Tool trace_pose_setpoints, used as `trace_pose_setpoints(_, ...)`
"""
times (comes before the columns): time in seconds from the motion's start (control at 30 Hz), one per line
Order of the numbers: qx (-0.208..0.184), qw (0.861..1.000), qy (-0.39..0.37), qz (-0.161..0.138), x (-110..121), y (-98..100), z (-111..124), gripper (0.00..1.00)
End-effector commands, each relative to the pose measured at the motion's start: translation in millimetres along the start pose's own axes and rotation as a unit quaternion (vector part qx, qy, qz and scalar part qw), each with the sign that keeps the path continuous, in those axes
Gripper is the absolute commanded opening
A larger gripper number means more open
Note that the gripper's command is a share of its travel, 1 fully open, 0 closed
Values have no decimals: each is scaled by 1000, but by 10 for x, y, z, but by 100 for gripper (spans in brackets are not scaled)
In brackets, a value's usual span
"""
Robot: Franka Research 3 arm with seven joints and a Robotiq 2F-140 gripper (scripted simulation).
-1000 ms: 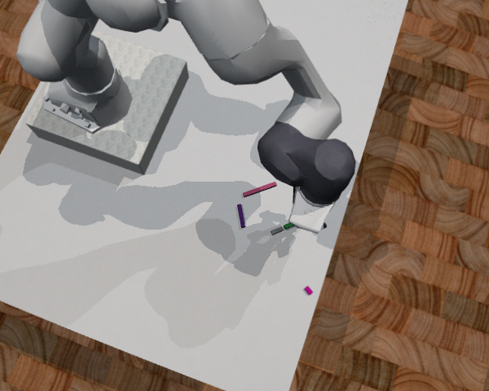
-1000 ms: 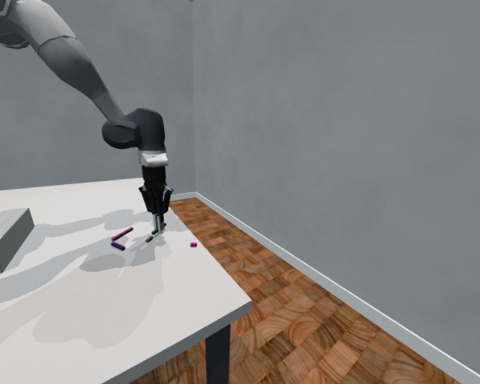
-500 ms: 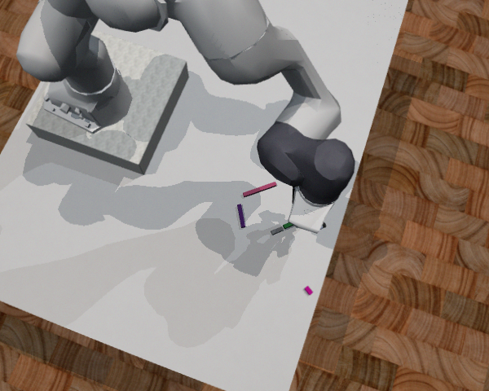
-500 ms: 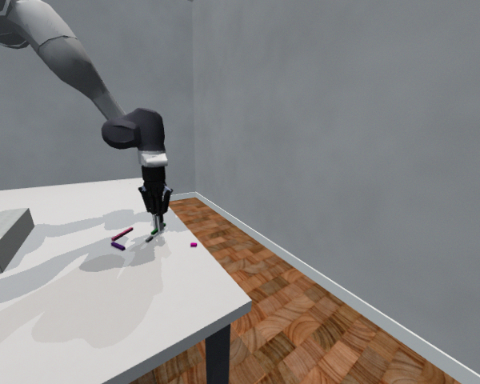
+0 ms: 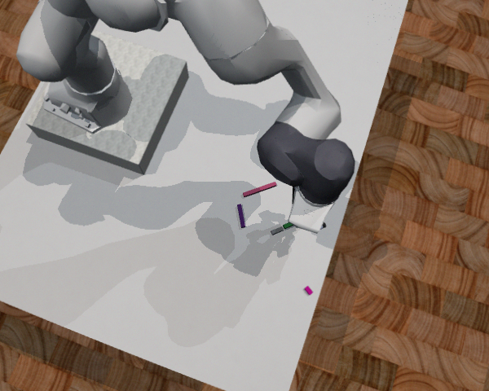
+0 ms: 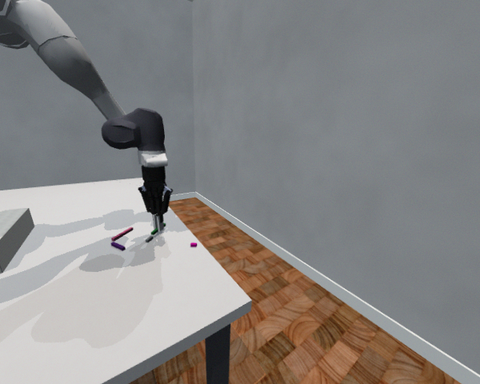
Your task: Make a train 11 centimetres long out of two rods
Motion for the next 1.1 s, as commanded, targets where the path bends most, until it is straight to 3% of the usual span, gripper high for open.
trace_pose_setpoints(0.0,-1,1000,4,-1,2,-1,2,12)
trace_pose_setpoints(1.07,-1,1000,4,-1,2,-115,2,12)
Point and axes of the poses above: the point where the finger pads meet when closed, its own y axis back along the fingers, its own x axis across the jaws, z = x × y, the point moved 10 cm from there along y, back along the fingers, and after that the axes turned 7 degrees about -y, right-handed, at the moved point
